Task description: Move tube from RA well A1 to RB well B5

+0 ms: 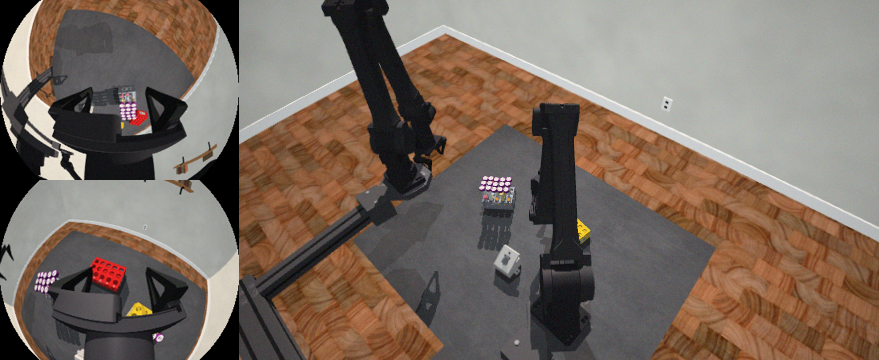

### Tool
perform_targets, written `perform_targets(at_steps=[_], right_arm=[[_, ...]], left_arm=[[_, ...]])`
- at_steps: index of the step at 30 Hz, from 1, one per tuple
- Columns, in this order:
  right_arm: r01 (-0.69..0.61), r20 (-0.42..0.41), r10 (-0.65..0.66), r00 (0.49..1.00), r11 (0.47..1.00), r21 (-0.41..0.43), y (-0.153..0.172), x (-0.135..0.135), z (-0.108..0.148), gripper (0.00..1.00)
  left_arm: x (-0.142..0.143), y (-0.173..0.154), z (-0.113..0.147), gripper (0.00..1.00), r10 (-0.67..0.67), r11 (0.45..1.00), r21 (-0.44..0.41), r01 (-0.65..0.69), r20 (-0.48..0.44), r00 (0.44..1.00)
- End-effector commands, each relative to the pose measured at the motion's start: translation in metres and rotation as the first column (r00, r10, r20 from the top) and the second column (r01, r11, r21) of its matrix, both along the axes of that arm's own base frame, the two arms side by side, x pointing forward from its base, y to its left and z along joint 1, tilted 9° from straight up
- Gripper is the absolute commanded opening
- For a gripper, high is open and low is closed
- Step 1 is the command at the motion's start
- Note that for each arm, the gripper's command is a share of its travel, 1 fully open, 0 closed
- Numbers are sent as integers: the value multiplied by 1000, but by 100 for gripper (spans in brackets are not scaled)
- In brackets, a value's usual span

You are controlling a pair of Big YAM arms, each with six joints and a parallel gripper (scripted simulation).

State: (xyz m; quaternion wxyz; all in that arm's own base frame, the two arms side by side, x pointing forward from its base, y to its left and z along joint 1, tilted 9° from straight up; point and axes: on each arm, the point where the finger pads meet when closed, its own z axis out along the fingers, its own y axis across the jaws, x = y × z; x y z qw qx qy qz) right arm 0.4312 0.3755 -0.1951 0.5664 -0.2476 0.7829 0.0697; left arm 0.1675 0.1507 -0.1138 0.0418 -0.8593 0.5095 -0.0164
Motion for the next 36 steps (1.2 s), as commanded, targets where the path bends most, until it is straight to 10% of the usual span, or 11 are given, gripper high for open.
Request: perform_targets(at_steps=[1, 17, 18, 25, 36], right_arm=[[-1, 6, 1, 1000, 1000, 6, 2, 1, 4, 100], [-1, 6, 1, 1000, 1000, 6, 2, 1, 4, 100], [0, -31, 0, 1000, 1000, 15, 6, 3, 16, 30], [-9, -28, 10, 1000, 1000, 29, 29, 4, 45, 30], [10, -308, -19, 951, 1000, -29, 75, 4, 47, 30]], left_arm=[[1, 1, 1, 100, 0, 1000, 2, 0, 2, 1000], [1, 1, 1, 100, 0, 1000, 2, 0, 2, 1000], [2, 2, 1, 30, 0, 1000, 4, 0, 5, 1000], [2, 2, 1, 30, 0, 1000, 4, 0, 5, 1000], [2, 2, 1, 30, 0, 1000, 4, 0, 5, 1000]])
